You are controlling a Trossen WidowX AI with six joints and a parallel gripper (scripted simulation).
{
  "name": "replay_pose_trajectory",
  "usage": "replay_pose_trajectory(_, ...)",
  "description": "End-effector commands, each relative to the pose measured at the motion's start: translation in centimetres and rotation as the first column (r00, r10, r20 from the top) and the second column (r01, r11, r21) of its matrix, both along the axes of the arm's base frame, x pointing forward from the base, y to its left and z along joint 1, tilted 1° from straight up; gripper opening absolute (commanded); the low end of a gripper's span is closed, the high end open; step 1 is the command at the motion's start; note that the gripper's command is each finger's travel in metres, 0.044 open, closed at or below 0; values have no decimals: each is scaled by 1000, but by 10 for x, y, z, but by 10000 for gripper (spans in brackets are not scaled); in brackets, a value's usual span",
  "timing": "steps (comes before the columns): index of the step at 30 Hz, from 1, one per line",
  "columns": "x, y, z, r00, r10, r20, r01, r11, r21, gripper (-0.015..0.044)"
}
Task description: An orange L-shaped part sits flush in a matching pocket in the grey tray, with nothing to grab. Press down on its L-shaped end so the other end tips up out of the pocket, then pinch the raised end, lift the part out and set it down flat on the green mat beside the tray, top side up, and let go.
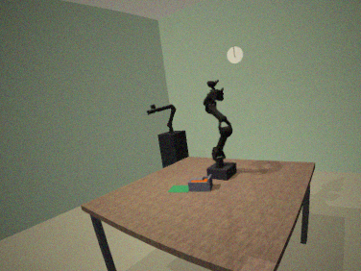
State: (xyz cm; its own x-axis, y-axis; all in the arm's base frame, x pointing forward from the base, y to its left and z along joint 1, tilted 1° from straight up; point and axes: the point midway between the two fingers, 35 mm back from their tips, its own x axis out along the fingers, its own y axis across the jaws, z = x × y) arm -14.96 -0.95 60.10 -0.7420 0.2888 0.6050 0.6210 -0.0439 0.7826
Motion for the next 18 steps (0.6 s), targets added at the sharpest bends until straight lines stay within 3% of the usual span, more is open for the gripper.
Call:
replay_pose_trajectory(1, -1, -2, 0, 1000, 2, 2, -2, 1000, 14, 374)
replay_pose_trajectory(5, -8, -36, -4, 997, 71, 40, -76, 988, 137, 269)
replay_pose_trajectory(8, -9, -89, -14, 980, 177, 86, -195, 933, 303, 190)
replay_pose_trajectory(13, 9, -158, -29, 929, 350, 118, -362, 797, 484, 180)
replay_pose_trajectory(18, 65, -245, -67, 822, 532, 203, -490, 481, 727, 180)
